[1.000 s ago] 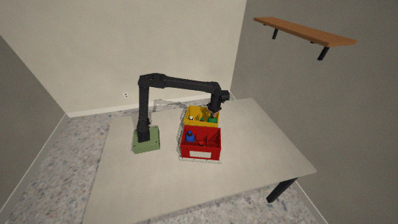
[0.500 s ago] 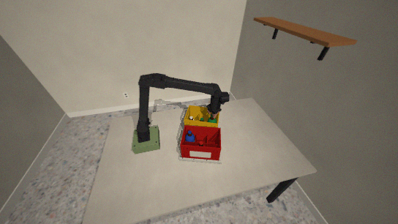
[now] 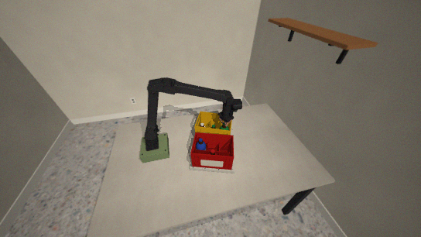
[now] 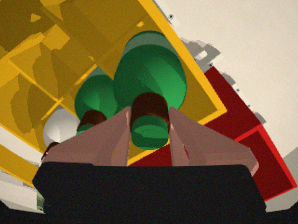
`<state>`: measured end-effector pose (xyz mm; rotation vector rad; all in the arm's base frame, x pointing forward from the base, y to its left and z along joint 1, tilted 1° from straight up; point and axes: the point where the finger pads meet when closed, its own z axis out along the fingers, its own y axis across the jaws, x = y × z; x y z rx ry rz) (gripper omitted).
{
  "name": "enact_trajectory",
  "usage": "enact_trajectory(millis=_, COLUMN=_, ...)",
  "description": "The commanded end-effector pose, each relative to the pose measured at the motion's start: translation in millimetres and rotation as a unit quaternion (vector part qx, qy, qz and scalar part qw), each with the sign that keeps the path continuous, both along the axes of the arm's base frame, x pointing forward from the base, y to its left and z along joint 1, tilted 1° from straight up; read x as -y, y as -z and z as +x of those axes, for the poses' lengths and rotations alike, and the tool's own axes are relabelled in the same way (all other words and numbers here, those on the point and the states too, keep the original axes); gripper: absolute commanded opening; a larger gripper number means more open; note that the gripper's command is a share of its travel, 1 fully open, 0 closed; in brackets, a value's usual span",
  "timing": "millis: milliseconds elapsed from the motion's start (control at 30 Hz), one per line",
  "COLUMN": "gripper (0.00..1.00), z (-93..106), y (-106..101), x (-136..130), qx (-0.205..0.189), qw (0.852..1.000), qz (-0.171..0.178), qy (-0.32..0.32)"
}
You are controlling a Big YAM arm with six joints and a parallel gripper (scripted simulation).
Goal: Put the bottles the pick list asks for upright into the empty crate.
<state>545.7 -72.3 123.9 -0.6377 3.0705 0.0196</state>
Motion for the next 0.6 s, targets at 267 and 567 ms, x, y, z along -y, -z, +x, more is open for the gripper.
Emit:
enact_trajectory(millis=267, gripper=0.0, z=6.7, y=-16, x=-3, qx=0.026, qw=1.0, qz=-0.003, qy=0.003)
enact_trajectory(millis=567, gripper=0.0, z=5.2, y=-11, x=-5, qx=0.021, qw=1.0, qz=-0.003, qy=0.003)
